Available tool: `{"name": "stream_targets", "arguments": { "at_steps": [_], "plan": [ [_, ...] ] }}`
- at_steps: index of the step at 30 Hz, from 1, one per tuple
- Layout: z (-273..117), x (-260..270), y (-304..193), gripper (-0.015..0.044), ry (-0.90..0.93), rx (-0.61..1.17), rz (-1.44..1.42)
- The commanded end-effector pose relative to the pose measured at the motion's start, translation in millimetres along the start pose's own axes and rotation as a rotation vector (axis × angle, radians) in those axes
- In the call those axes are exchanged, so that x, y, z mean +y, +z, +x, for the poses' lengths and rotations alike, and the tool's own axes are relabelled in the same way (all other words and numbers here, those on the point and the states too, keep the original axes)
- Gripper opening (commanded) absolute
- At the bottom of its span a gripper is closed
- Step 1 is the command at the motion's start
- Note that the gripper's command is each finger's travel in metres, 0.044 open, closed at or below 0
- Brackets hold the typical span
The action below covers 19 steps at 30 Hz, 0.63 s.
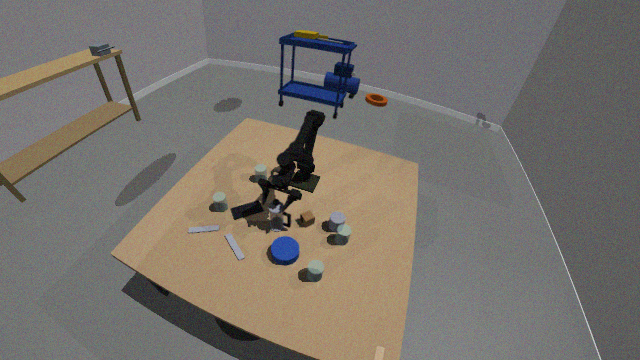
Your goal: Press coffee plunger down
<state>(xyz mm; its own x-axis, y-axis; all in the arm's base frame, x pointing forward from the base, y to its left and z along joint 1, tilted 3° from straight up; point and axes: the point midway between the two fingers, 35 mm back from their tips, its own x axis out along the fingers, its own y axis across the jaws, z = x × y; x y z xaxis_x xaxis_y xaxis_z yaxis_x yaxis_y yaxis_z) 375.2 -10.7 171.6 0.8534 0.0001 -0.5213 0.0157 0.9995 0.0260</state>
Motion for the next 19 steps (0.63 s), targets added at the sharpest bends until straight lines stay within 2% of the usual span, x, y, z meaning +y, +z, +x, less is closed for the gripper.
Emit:
{"name": "stream_targets", "arguments": {
  "at_steps": [1, 6, 19],
  "plan": [
    [-22, -1, 24, 0.044, 0.001, -0.014, 0.001],
    [-67, -2, 52, 0.044, 0.0, -0.004, 0.006],
    [-63, -3, 48, 0.044, 0.0, -0.004, 0.006]
  ]
}}
